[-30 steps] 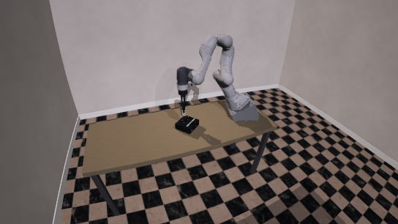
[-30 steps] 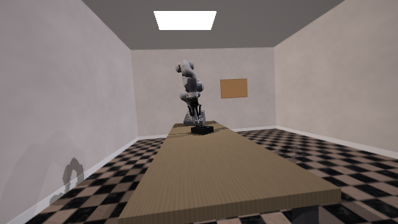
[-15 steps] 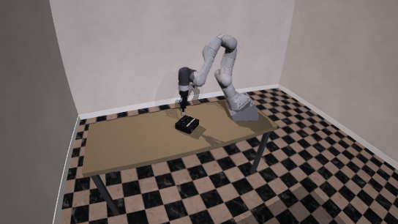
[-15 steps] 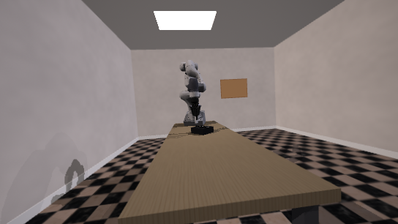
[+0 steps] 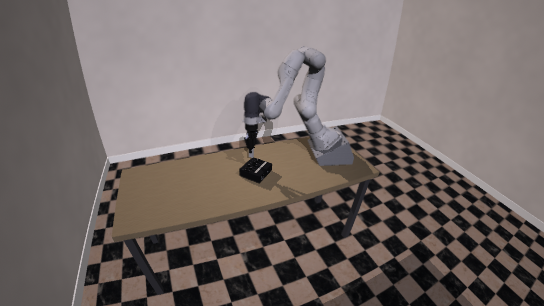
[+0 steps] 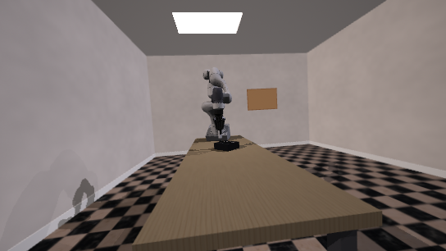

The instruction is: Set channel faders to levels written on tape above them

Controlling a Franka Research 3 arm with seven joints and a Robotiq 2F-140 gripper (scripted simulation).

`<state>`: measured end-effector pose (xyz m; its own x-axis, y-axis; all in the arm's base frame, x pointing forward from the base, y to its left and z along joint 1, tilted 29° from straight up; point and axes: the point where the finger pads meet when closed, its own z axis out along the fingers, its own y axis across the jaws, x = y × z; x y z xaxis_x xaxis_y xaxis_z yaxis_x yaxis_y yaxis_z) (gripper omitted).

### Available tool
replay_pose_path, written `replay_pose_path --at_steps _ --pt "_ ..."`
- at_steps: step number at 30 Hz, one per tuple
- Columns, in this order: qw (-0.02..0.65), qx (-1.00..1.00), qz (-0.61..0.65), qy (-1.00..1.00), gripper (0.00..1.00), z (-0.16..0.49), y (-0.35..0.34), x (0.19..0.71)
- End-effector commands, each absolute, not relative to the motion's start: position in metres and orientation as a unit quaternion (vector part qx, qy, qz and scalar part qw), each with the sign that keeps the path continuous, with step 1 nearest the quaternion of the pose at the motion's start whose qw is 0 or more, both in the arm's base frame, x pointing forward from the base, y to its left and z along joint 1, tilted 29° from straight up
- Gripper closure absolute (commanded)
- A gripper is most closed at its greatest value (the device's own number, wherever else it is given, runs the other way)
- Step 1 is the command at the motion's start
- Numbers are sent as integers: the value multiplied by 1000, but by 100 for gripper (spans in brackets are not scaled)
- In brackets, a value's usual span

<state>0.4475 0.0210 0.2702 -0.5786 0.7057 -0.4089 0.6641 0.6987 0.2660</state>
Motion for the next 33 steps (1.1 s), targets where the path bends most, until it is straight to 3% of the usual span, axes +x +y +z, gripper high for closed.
replay_pose_path --at_steps 1,33 --pt "249 399 46 881 100 270 21 448" --pt "249 399 46 881 100 255 20 457"
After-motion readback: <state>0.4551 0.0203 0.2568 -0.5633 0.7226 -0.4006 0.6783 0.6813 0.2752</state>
